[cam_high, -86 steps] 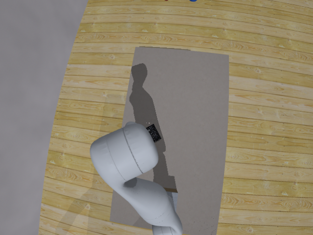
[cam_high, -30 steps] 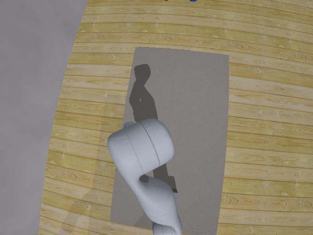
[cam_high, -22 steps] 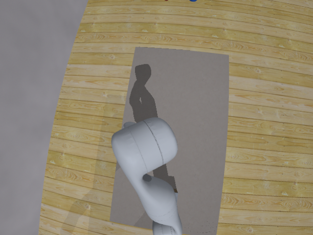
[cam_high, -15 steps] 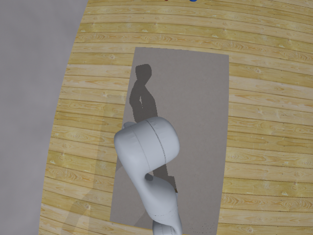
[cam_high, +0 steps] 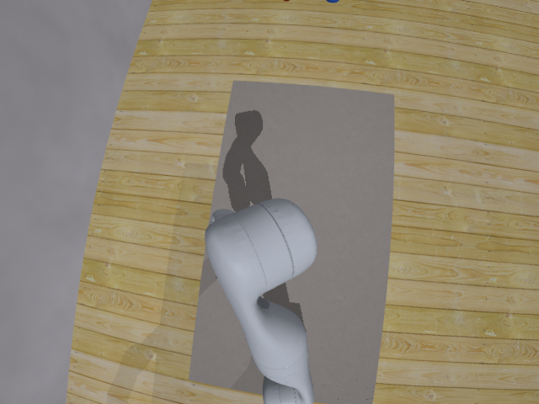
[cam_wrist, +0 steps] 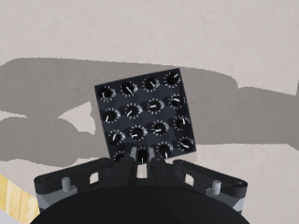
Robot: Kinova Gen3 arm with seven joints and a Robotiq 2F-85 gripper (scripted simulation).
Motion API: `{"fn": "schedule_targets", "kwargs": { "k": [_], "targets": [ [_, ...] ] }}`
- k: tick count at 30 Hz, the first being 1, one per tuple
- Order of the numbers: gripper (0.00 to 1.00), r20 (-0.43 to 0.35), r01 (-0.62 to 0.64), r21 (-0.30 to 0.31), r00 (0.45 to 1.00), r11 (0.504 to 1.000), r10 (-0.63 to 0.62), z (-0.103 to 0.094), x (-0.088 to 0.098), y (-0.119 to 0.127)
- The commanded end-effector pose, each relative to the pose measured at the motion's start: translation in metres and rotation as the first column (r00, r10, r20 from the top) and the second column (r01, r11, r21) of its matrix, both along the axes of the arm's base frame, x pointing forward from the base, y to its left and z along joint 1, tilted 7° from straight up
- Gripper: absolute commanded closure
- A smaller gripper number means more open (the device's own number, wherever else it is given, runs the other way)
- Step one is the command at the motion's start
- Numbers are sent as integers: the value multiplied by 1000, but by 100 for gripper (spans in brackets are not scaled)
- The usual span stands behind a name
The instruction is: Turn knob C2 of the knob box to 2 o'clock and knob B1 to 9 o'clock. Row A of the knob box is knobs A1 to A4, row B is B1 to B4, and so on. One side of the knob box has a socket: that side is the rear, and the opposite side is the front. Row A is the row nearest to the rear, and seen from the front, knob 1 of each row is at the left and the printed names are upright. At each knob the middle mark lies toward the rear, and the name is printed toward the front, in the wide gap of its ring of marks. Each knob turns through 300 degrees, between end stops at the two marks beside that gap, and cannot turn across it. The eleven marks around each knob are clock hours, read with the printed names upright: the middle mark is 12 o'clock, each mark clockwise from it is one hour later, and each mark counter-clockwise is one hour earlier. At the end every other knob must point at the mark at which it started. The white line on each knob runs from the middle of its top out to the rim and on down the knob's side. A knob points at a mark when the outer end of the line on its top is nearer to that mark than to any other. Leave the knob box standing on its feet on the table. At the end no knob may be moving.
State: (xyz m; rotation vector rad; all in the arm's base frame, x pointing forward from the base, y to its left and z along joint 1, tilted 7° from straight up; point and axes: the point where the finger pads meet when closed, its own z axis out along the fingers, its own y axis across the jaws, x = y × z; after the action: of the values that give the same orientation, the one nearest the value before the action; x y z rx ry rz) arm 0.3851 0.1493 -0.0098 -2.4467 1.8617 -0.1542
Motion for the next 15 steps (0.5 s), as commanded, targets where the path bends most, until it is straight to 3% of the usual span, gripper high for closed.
{"fn": "schedule_targets", "kwargs": {
  "k": [1,15],
  "targets": [
    [92,-1,-21,-3,1000,1000,21,0,1,-1],
    [92,-3,-135,-16,991,991,135,0,1,-1]
  ]
}}
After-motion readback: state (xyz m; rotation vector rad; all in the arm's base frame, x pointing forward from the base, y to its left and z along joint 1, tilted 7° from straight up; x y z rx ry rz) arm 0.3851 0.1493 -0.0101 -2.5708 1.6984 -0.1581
